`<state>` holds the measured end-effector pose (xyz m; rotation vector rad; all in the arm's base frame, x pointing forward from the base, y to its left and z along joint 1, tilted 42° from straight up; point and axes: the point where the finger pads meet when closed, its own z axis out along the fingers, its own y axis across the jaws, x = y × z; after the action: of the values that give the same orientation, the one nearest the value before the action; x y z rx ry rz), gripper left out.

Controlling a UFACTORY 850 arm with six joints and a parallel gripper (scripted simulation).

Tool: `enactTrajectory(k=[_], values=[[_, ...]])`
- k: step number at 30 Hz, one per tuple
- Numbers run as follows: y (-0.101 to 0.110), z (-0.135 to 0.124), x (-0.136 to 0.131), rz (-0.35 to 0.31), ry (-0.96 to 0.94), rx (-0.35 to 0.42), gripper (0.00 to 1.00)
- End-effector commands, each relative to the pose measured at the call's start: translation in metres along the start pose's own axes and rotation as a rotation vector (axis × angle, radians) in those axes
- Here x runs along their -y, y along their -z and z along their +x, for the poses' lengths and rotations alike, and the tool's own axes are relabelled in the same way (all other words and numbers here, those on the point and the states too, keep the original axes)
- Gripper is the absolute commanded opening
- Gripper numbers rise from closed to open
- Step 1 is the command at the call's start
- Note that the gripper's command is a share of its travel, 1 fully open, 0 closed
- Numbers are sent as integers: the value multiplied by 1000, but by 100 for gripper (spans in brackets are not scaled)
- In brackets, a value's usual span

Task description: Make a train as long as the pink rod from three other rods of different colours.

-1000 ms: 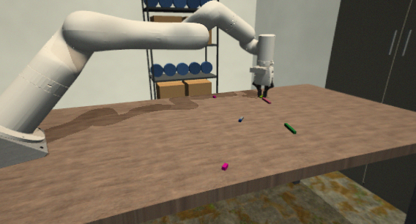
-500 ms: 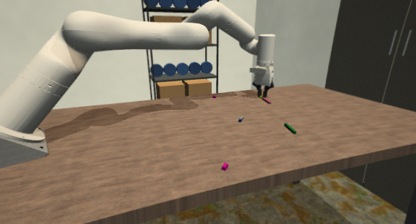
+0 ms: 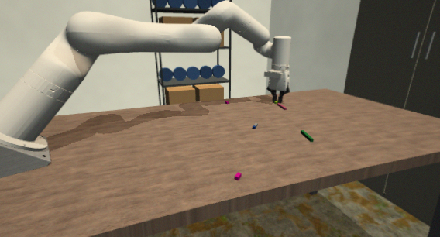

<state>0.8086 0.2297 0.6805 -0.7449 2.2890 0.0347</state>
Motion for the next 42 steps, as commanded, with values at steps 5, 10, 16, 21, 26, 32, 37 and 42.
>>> enactTrajectory(k=[5,10,16,21,26,32,37,42], values=[[2,-1,0,1,0,3,24],[2,-1,0,1,0,3,4],[2,-1,0,1,0,3,4],[2,-1,0,1,0,3,4],[2,-1,0,1,0,3,4],[2,-1,0,1,0,3,4],[2,-1,0,1,0,3,4],[2,-1,0,1,0,3,4]])
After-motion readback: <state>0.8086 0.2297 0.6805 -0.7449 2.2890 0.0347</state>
